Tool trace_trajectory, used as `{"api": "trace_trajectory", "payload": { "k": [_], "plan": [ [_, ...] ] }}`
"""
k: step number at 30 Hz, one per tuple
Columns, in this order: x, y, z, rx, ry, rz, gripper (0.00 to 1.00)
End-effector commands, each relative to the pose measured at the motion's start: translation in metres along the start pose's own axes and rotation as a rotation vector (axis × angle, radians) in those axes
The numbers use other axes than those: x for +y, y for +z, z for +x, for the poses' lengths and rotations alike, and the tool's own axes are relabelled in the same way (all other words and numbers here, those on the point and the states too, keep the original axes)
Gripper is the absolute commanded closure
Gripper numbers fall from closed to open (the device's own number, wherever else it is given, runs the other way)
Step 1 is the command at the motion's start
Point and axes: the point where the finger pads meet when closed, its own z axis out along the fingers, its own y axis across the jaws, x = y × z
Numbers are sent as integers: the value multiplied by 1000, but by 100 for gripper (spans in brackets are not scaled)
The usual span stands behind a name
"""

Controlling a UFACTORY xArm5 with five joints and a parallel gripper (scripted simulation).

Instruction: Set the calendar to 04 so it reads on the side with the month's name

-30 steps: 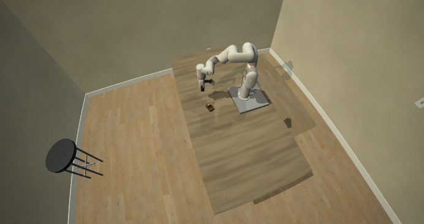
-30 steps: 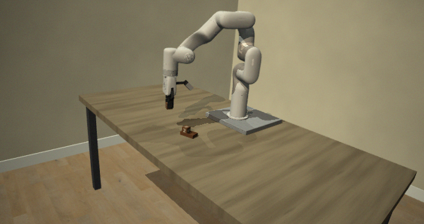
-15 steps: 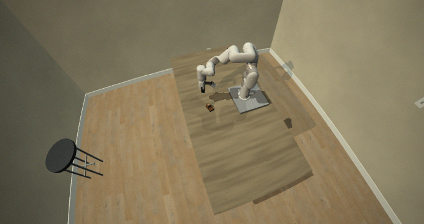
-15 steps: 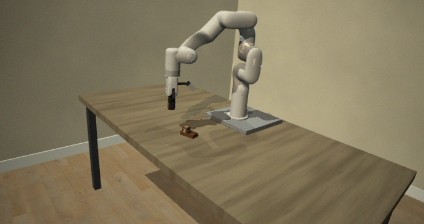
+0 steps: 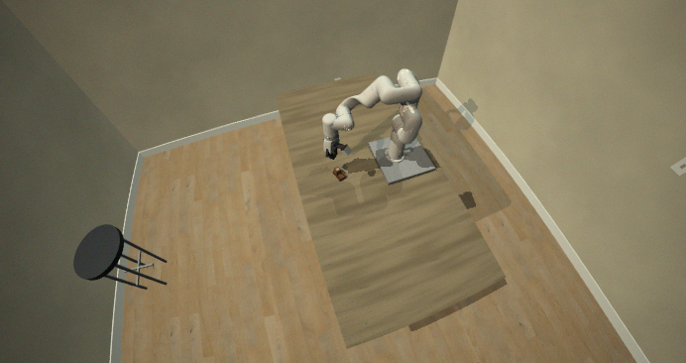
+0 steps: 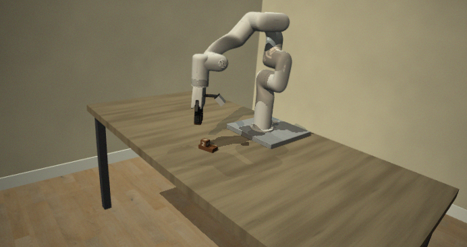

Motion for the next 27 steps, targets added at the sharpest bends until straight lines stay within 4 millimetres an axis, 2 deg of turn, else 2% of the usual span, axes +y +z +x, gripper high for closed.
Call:
{"api": "trace_trajectory", "payload": {
  "k": [1, 11, 27],
  "plan": [
    [18, -4, 25, -5, 174, -5, 71],
    [38, -6, 65, -5, 424, -6, 71],
    [40, -6, 70, -5, 454, -6, 71]
  ]
}}
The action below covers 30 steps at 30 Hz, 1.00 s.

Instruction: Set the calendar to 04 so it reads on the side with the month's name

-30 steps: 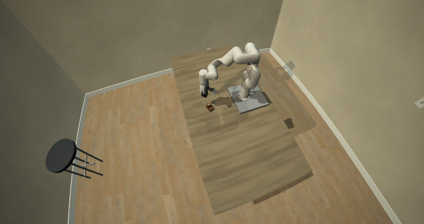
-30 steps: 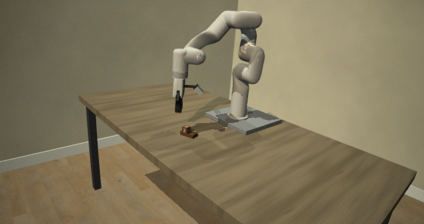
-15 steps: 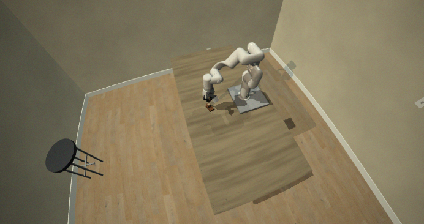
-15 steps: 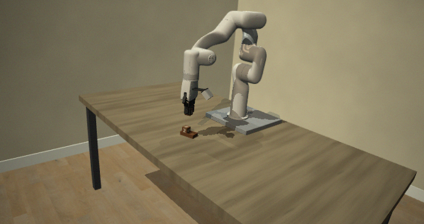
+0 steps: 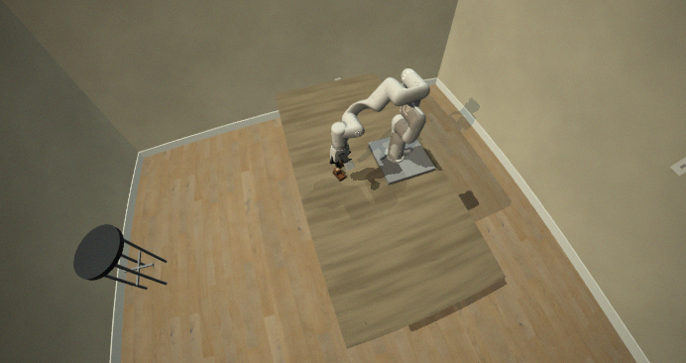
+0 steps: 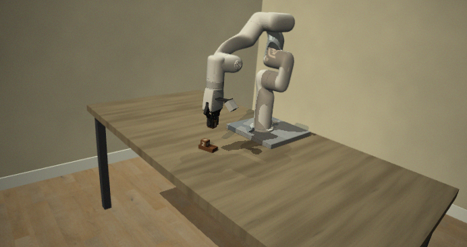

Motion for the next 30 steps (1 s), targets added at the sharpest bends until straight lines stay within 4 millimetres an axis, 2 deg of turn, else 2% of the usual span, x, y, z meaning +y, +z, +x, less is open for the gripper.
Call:
{"api": "trace_trajectory", "payload": {
  "k": [1, 11, 18, 20, 30],
  "plan": [
    [1, -1, 0, -1, 1, -4, 71],
    [1, 5, 0, -1, 1, -4, 71],
    [1, 24, 1, -1, 1, -4, 71],
    [1, 24, 1, -1, 1, -4, 71],
    [2, 54, 2, -1, 1, -4, 71]
  ]
}}
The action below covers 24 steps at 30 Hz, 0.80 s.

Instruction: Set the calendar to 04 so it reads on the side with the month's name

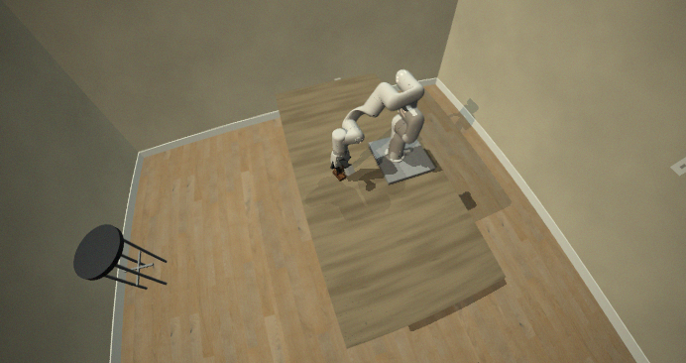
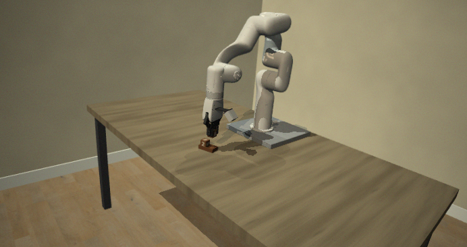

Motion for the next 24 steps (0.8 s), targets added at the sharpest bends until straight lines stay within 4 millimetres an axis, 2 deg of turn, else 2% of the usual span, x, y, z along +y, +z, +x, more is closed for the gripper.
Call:
{"api": "trace_trajectory", "payload": {
  "k": [1, 5, 24],
  "plan": [
    [2, 12, 0, -1, 0, -4, 71],
    [3, 17, 0, -1, 0, -4, 71],
    [3, 19, 0, -1, 0, -4, 71]
  ]
}}
